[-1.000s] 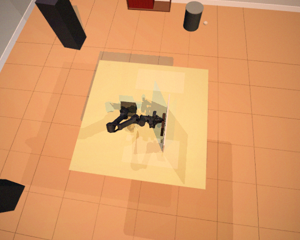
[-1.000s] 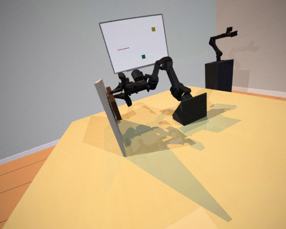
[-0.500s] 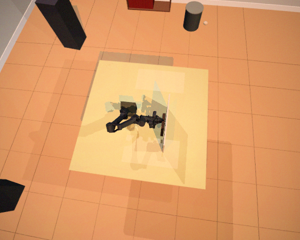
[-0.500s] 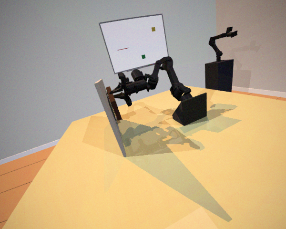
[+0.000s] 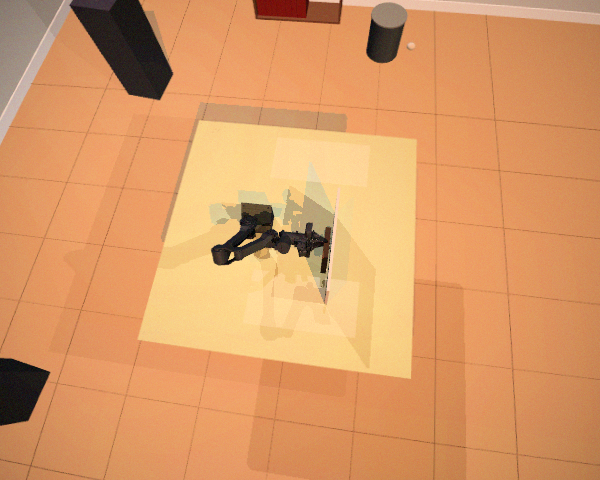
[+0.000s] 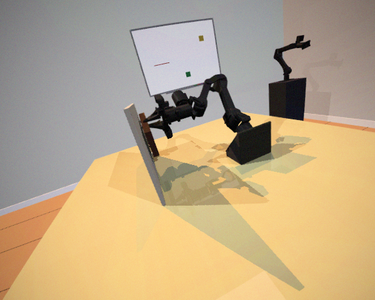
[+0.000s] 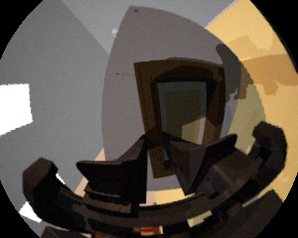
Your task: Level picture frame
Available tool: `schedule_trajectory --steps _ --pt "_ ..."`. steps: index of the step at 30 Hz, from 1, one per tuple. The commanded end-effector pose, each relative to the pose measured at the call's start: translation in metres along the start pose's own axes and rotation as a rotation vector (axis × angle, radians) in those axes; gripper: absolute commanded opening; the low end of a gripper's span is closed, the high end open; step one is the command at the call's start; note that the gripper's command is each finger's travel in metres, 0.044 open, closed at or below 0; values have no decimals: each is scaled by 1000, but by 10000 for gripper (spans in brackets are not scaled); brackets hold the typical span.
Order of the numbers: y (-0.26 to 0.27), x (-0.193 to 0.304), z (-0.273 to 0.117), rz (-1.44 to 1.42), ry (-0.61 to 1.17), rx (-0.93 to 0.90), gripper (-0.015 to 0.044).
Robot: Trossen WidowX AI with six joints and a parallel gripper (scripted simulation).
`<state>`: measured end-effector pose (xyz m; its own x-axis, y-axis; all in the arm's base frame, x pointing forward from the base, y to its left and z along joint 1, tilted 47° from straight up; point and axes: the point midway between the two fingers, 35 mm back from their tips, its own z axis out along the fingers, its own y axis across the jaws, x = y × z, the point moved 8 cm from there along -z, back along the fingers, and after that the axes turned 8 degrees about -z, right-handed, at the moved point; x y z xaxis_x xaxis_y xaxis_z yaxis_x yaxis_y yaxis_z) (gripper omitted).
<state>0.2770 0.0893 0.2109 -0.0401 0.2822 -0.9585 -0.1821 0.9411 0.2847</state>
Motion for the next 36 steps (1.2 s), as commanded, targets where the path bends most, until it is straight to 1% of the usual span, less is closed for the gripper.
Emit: schedule_trajectory --steps 1,36 --pt "2 -1 0 5 -3 -15 0" --pt "-5 0 1 5 -2 -6 0"
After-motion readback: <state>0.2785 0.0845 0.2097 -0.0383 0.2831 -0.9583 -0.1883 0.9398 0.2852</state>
